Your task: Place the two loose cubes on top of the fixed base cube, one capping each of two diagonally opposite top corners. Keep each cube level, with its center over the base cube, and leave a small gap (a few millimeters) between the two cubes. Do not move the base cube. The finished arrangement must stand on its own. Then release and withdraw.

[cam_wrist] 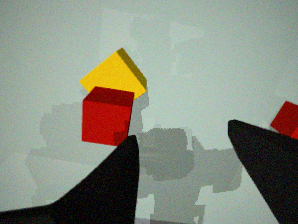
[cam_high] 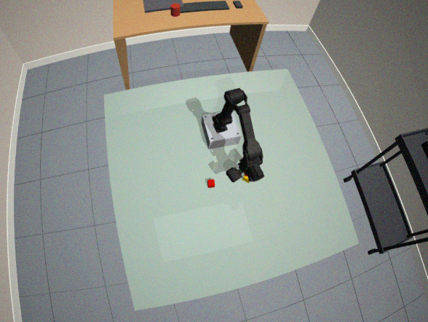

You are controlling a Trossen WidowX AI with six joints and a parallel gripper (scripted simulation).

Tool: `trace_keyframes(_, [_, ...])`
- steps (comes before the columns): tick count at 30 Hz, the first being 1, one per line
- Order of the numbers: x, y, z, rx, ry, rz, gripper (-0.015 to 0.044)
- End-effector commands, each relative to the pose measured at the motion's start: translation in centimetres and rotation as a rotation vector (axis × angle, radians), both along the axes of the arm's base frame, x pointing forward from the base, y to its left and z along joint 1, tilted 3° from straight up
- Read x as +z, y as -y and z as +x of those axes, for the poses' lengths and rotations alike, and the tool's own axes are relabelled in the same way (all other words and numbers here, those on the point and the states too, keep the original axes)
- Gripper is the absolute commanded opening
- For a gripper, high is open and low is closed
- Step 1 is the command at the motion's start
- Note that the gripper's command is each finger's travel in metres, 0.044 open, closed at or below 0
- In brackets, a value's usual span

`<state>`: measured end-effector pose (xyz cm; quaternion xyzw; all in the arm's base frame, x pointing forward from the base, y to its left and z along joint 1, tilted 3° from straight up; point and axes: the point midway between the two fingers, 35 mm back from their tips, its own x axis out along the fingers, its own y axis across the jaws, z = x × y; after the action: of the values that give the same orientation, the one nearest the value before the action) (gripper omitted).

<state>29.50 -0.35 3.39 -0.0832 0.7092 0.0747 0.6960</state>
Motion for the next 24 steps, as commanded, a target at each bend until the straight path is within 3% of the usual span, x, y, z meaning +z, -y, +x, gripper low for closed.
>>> trace_keyframes(1, [0.6,2.3,0.1,0.150,-0.001,-0.004,0.0265])
trace_keyframes(24, [3.3,14.2,-2.3,1.020,-0.025,0.003,0.0265])
